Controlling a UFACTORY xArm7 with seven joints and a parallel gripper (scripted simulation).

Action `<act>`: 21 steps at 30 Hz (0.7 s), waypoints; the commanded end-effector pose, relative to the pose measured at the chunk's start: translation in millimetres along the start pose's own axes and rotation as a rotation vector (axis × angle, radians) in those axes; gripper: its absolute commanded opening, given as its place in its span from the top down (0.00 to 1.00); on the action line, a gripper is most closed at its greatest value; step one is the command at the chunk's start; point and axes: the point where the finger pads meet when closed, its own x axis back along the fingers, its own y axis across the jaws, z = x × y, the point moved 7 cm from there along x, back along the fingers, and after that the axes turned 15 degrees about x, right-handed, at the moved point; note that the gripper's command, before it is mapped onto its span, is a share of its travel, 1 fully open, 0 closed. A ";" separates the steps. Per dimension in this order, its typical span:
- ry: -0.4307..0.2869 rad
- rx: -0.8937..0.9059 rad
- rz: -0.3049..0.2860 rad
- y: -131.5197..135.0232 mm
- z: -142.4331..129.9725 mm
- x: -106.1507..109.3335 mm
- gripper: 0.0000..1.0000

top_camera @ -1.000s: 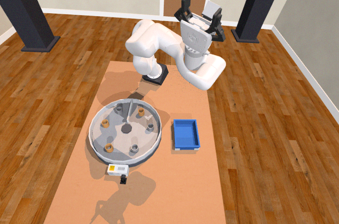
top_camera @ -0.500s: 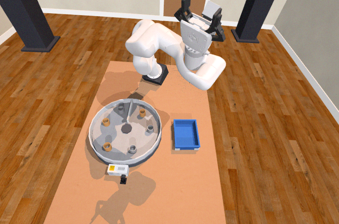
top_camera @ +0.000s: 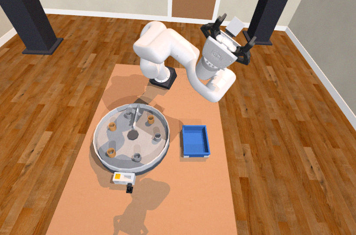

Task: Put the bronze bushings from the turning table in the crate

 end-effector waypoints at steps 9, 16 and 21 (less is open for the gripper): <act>0.040 0.005 0.104 -29.0 6.7 3.7 0.00; 0.084 0.019 0.253 -68.0 13.1 19.8 0.00; 0.084 0.019 0.253 -68.0 13.1 19.8 0.00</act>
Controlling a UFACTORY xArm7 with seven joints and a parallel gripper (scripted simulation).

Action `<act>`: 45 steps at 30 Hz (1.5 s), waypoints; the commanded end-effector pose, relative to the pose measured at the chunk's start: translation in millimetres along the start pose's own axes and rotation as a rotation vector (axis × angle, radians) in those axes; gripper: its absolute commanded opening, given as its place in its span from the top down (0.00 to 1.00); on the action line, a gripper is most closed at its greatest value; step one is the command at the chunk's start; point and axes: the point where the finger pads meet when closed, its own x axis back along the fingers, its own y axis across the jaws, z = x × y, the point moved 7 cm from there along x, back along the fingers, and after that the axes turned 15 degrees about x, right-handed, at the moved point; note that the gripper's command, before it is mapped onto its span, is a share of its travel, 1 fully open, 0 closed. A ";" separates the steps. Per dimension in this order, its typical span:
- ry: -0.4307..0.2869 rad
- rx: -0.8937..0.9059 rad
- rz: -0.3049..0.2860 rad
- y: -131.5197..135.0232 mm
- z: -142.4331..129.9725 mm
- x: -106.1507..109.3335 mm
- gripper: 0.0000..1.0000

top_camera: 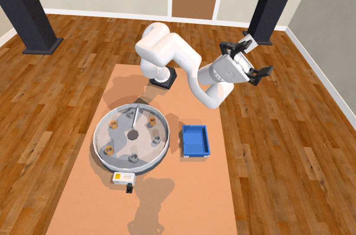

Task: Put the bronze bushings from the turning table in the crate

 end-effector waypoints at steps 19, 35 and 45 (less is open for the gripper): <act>0.052 0.034 0.271 -71.6 6.0 17.5 0.00; 0.062 0.080 0.517 -130.5 -1.4 46.0 0.00; 0.057 0.094 0.579 -143.7 -5.6 54.5 0.00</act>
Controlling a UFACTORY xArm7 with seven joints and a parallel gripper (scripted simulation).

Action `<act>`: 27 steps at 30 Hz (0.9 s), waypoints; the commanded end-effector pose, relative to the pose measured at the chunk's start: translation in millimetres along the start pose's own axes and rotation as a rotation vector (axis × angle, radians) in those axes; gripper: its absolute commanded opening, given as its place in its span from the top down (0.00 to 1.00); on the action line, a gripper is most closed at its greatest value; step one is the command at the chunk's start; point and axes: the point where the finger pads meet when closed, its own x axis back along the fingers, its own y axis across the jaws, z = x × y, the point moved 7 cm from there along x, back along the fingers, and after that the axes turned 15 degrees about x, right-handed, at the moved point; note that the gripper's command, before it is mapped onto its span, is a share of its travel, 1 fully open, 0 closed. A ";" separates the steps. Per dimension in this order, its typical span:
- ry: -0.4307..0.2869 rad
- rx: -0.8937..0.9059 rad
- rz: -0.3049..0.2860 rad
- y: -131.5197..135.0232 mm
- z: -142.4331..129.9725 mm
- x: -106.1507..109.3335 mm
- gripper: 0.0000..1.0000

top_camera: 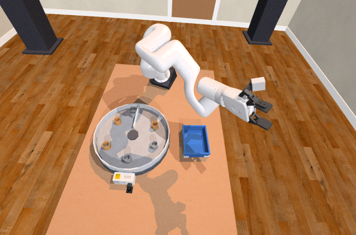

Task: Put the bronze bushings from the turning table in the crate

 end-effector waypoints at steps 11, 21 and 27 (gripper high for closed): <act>-0.042 0.037 0.214 -51.2 -16.8 5.4 0.00; -0.042 0.037 0.214 -51.2 -16.8 5.4 0.00; -0.127 0.071 0.419 -94.3 -47.2 23.1 0.00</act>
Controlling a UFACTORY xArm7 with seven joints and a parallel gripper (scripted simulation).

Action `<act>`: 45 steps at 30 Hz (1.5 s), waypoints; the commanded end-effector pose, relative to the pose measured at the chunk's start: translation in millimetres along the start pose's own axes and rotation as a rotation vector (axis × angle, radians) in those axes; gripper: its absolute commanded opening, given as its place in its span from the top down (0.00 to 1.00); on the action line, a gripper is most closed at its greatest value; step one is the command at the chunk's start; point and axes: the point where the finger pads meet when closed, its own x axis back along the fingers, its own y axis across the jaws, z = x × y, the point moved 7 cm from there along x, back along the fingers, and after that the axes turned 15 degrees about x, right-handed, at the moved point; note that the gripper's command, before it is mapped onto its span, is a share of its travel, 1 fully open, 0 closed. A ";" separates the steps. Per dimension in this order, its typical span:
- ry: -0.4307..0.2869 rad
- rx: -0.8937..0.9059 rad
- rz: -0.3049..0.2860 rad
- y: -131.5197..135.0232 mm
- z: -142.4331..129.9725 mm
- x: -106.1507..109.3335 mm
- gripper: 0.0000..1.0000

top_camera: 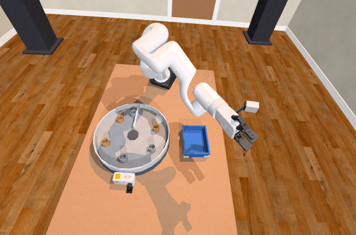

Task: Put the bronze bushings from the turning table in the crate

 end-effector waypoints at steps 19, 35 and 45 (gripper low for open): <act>-0.158 0.021 0.253 -49.4 -49.3 11.6 0.00; -0.173 0.021 0.272 -52.8 -54.3 13.8 0.00; -0.334 0.002 0.432 -77.3 -105.2 42.6 0.00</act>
